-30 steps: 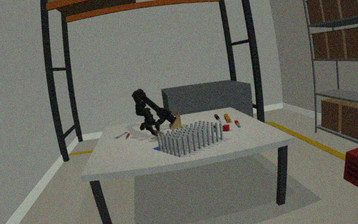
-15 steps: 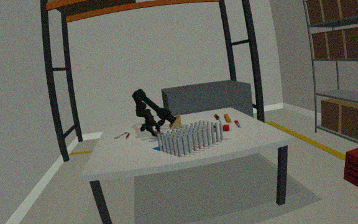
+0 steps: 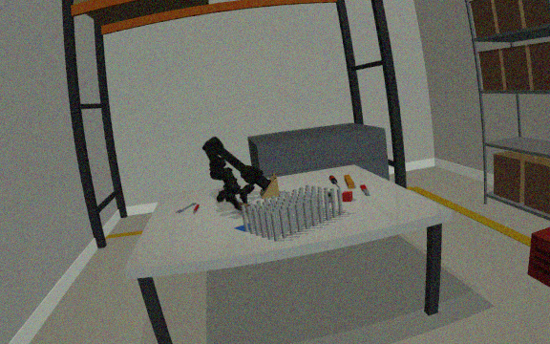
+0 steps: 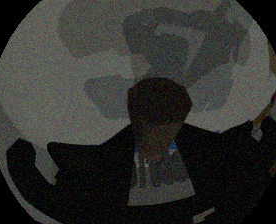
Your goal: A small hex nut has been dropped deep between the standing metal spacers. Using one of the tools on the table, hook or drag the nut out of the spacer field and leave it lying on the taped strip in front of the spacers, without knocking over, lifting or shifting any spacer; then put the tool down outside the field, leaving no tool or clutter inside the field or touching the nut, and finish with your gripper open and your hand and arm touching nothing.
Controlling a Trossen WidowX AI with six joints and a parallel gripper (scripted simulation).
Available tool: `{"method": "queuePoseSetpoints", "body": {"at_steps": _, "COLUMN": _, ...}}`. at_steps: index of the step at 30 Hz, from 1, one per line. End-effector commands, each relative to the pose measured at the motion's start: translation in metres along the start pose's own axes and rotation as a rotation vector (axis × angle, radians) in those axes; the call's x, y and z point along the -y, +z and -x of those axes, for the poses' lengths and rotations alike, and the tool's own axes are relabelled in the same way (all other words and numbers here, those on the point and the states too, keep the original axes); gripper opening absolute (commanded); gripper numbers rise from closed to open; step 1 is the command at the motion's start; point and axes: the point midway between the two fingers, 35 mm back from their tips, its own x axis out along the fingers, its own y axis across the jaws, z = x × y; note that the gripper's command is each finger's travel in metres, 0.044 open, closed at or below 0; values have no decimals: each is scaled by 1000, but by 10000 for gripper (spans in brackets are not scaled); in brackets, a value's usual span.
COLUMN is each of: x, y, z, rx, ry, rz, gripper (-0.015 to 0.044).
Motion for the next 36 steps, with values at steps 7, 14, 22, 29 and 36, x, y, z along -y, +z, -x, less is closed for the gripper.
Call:
{"method": "queuePoseSetpoints", "body": {"at_steps": 7, "x": -1, "y": -7, "z": -3, "rx": -5, "ry": 4, "rz": -2, "gripper": 0}}
{"method": "queuePoseSetpoints", "body": {"at_steps": 14, "x": -2, "y": -11, "z": -6, "rx": -6, "ry": 4, "rz": -3, "gripper": 0}}
{"method": "queuePoseSetpoints", "body": {"at_steps": 22, "x": -2, "y": -15, "z": -9, "rx": -6, "ry": 4, "rz": -3, "gripper": 0}}
{"method": "queuePoseSetpoints", "body": {"at_steps": 29, "x": -2, "y": -19, "z": -11, "rx": -6, "ry": 4, "rz": -3, "gripper": 0}}
{"method": "queuePoseSetpoints", "body": {"at_steps": 36, "x": -2, "y": -23, "z": -14, "rx": -6, "ry": 4, "rz": -3, "gripper": 0}}
